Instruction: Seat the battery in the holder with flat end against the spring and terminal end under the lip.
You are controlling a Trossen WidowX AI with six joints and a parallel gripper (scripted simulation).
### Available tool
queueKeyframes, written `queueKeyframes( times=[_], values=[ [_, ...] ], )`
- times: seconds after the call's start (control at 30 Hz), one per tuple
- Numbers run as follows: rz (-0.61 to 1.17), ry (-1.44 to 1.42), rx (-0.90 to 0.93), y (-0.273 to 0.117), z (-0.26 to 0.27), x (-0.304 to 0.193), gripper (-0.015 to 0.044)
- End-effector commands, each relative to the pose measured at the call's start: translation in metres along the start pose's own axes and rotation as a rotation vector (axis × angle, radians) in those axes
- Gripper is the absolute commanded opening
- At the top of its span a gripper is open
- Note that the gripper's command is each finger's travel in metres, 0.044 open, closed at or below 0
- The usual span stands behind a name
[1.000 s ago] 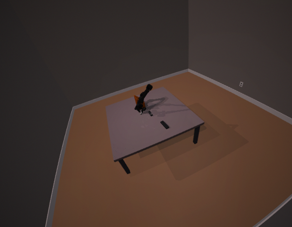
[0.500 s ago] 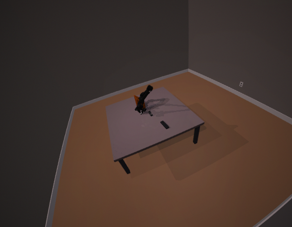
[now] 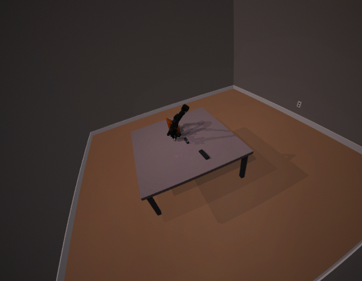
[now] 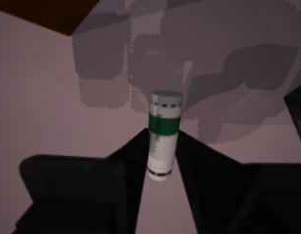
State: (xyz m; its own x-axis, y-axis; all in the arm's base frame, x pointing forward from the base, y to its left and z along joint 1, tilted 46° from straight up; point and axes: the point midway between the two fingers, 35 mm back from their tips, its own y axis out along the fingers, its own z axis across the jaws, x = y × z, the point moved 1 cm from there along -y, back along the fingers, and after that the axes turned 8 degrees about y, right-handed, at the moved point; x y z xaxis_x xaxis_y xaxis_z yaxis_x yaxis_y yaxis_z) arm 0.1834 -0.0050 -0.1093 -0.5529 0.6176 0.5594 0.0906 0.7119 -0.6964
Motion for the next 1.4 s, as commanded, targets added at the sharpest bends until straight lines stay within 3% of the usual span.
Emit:
queueKeyframes(
  times=[0.0,0.23,1.37],
  values=[
    [0.016,-0.008,-0.005,-0.023,-0.002,-0.004,0.0073],
    [0.016,0.052,-0.005,-0.034,-0.005,-0.004,0.0073],
    [0.025,1.442,-0.020,-0.052,-0.094,0.002,0.0073]
  ],
)
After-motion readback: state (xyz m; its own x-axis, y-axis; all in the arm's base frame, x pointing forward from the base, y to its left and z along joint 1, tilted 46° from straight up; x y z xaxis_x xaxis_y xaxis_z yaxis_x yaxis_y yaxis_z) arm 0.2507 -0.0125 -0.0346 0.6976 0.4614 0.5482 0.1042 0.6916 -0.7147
